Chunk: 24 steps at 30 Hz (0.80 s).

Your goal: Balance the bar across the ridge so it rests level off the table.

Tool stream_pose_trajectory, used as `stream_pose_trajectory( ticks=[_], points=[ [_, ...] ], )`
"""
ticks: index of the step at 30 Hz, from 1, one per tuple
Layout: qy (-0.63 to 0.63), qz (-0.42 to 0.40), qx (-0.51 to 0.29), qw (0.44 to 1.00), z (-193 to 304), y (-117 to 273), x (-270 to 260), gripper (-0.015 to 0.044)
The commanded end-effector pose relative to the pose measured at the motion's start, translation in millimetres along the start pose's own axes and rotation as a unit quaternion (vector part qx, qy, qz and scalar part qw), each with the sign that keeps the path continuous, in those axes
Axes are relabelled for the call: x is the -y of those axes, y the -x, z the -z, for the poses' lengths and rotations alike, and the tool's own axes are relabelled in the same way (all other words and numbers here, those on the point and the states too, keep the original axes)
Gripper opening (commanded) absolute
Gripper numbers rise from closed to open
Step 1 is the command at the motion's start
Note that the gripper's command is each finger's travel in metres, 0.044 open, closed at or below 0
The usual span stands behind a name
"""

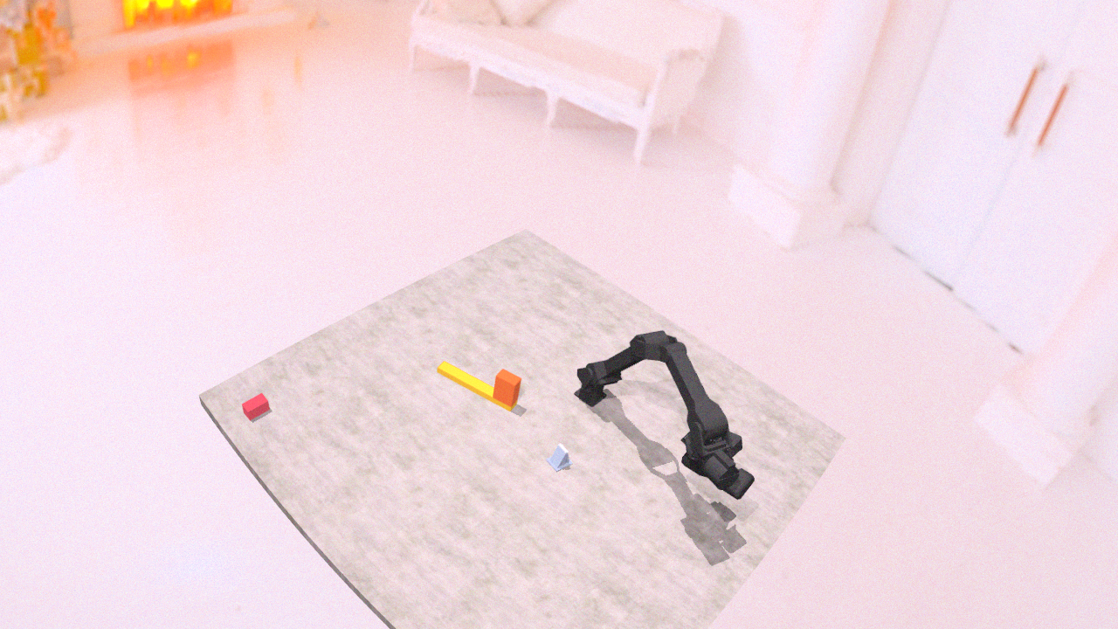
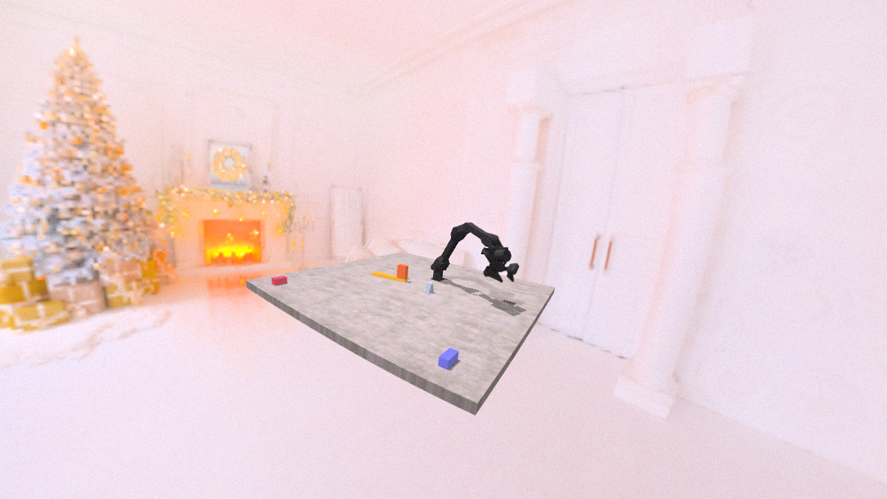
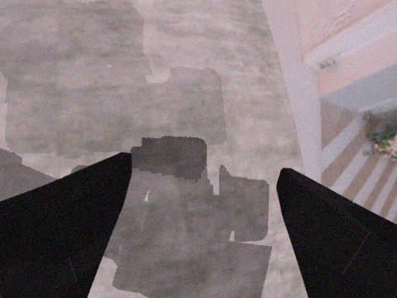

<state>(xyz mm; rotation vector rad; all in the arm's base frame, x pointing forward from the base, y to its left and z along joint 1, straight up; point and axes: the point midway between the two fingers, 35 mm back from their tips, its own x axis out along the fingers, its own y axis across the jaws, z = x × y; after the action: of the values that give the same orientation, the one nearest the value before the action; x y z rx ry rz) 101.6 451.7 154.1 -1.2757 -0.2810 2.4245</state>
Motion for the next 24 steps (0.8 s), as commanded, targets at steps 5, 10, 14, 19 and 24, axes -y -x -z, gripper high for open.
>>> stream_pose_trajectory(
  ticks=[5,10,14,19,24],
  points=[
    [-0.049,0.013,-0.042,0.998,32.1,34.0,-15.1,0.0315],
    [-0.127,0.03,-0.064,0.989,56.1,57.8,-23.1,0.0315],
    [-0.192,0.045,-0.081,0.977,74.8,77.5,-31.6,0.0315],
    [-0.271,0.065,-0.1,0.955,96.6,101.9,-44.4,0.0315],
    [-0.348,0.086,-0.116,0.926,116.6,126.1,-59.6,0.0315]
  ],
)
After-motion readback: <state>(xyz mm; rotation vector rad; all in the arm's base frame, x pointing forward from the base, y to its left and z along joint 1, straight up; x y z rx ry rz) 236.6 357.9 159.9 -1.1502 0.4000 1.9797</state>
